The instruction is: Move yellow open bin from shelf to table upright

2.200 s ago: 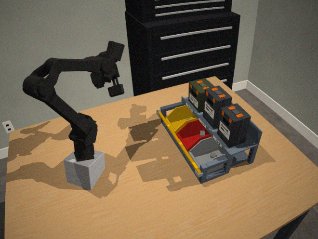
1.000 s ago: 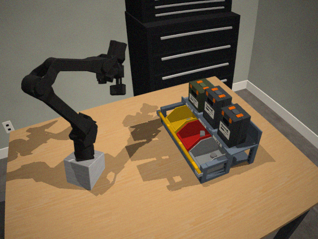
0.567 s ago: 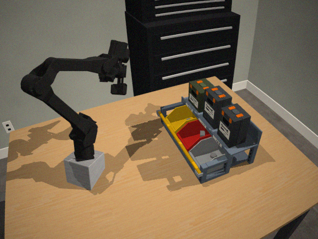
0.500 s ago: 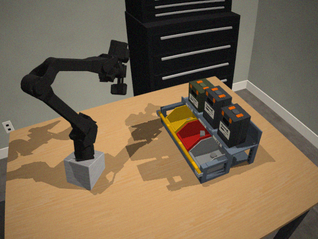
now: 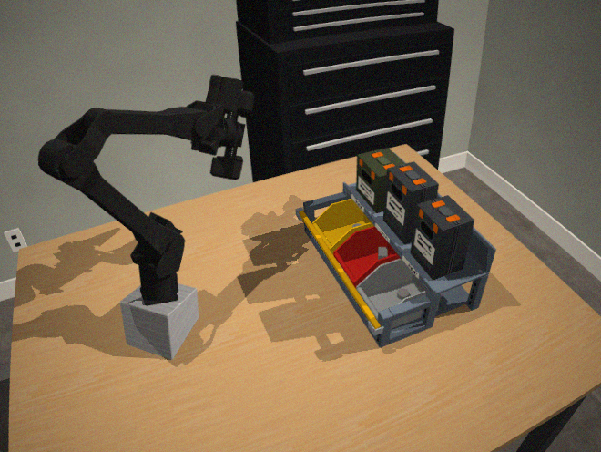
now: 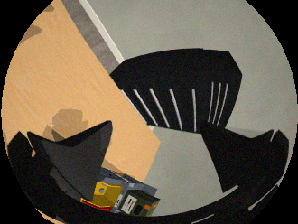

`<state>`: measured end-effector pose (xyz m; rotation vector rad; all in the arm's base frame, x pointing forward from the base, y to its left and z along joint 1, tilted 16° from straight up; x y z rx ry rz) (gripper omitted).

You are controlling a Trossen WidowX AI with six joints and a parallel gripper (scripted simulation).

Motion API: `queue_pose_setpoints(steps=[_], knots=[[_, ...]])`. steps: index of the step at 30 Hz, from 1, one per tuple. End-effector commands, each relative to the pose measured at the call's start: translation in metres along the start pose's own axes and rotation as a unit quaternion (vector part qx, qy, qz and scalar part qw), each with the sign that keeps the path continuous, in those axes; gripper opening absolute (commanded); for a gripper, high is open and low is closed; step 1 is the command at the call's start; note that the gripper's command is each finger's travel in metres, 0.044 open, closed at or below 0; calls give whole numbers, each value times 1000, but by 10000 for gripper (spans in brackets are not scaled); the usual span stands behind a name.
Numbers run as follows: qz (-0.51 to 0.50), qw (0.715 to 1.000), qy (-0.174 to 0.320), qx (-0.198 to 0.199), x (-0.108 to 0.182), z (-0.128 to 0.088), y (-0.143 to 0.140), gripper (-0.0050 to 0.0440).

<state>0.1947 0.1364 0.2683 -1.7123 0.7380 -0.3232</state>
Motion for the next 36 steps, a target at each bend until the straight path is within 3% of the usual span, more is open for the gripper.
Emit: queue_pose_setpoints(steps=[1,7,36], knots=[[-3,1000,1,10,-1,-3,-7,440],[54,998,31,27,9,-5,-11,440],[111,991,59,47,20,-8,-16,440]])
Point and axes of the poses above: the point midway between the two fingers, 35 mm back from their tips, its own z axis out along the fingers, its own y axis across the jaws, x = y × z, the point moved 6 cm from there along -z, back along the fingers, and after that the axes turned 5 degrees about z, right-handed, at the moved point
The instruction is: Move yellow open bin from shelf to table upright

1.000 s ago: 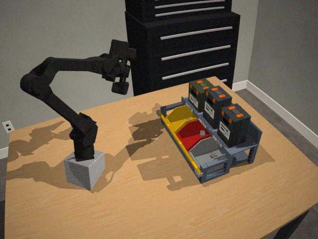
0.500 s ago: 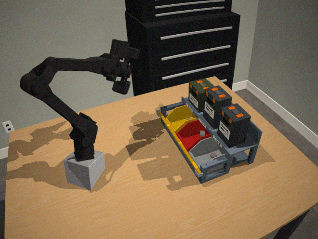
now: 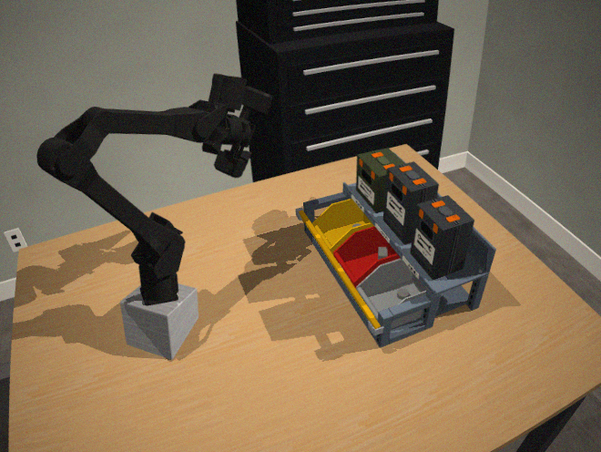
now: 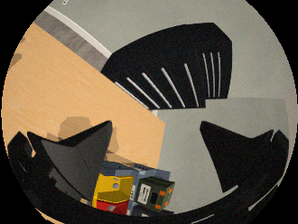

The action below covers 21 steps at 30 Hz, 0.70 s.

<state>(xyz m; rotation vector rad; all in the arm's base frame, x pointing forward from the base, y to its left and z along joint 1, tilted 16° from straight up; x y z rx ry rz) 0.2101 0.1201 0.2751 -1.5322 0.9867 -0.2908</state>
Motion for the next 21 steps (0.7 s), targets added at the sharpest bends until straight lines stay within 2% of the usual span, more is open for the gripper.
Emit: queue_pose_setpoints(steps=[1,5,17,21], knots=[[8,1000,3,14,-1,-3,-7,440],[55,998,24,34,7,-5,-13,440],[55,998,24,34,7,-5,-13,440],[99,993,42,54,14,-7,-19,440]])
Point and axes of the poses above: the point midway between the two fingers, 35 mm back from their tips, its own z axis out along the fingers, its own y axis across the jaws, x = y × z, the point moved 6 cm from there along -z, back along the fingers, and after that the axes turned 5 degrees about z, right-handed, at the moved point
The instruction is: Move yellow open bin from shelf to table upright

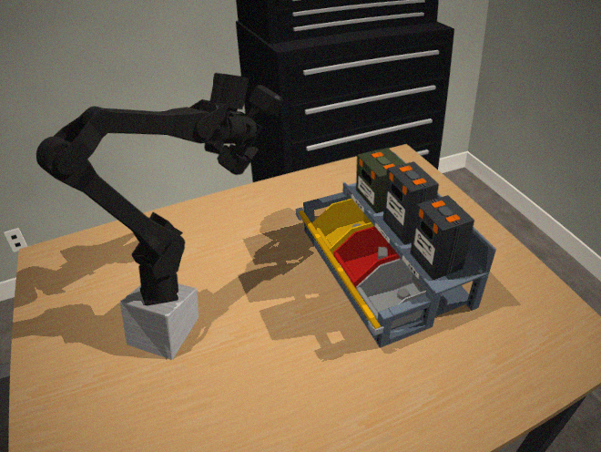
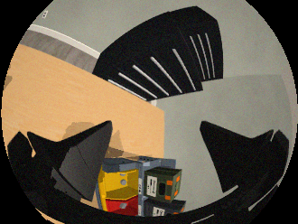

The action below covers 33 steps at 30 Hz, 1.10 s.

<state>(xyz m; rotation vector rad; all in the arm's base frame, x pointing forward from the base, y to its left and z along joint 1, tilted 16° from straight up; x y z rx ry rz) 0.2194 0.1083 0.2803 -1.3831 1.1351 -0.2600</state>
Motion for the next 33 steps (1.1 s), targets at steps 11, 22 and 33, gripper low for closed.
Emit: queue_pose_setpoints(steps=[11,22,33], knots=[[32,999,12,27,2,-4,-11,440],[89,994,32,55,10,-6,-20,440],[122,989,41,73,15,-8,-24,440]])
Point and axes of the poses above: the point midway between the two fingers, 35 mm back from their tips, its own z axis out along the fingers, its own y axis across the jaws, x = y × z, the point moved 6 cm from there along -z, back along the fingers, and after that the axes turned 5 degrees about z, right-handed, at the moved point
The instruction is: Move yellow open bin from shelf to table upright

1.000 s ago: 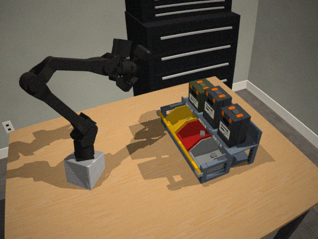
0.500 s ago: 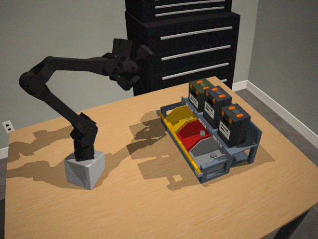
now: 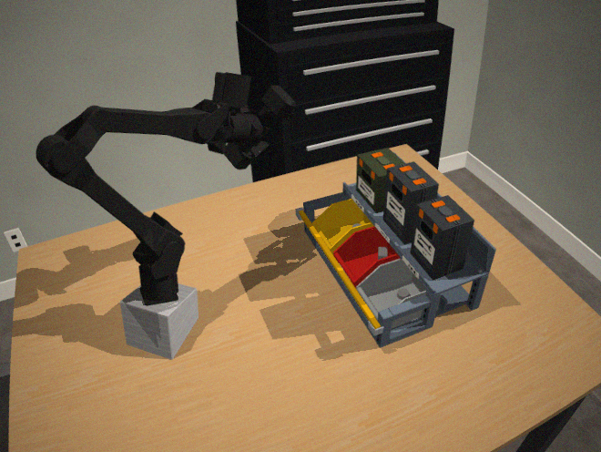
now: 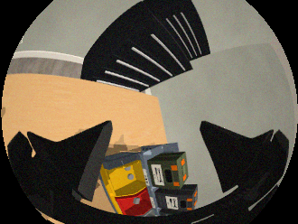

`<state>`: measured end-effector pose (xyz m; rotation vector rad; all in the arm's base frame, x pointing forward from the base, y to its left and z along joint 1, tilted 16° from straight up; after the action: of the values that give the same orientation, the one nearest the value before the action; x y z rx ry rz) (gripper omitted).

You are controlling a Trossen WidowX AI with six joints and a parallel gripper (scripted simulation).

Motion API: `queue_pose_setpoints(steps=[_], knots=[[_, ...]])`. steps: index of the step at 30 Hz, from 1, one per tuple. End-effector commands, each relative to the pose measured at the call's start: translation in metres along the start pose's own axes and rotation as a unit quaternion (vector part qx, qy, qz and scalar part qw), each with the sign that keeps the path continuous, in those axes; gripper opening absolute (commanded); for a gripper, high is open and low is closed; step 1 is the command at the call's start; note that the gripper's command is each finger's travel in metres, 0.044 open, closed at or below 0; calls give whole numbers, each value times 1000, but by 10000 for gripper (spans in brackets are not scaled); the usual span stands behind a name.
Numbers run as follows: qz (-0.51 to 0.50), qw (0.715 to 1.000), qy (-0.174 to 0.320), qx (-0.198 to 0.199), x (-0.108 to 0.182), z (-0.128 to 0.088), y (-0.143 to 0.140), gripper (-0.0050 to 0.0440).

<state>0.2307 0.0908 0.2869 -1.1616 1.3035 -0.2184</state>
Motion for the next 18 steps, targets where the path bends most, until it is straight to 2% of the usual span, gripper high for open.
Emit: queue_pose_setpoints(steps=[1,14,18], knots=[[29,999,5,28,-1,-3,-11,440],[41,999,8,34,1,-4,-14,440],[86,994,18,59,6,-6,-21,440]])
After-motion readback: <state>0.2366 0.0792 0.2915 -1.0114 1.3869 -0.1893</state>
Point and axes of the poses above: the point midway between the two fingers, 35 mm back from their tips, its own z axis out along the fingers, its own y axis across the jaws, x = y × z, the point moved 6 cm from there along -z, back along the fingers, and after that the axes turned 5 degrees about z, right-handed, at the moved point
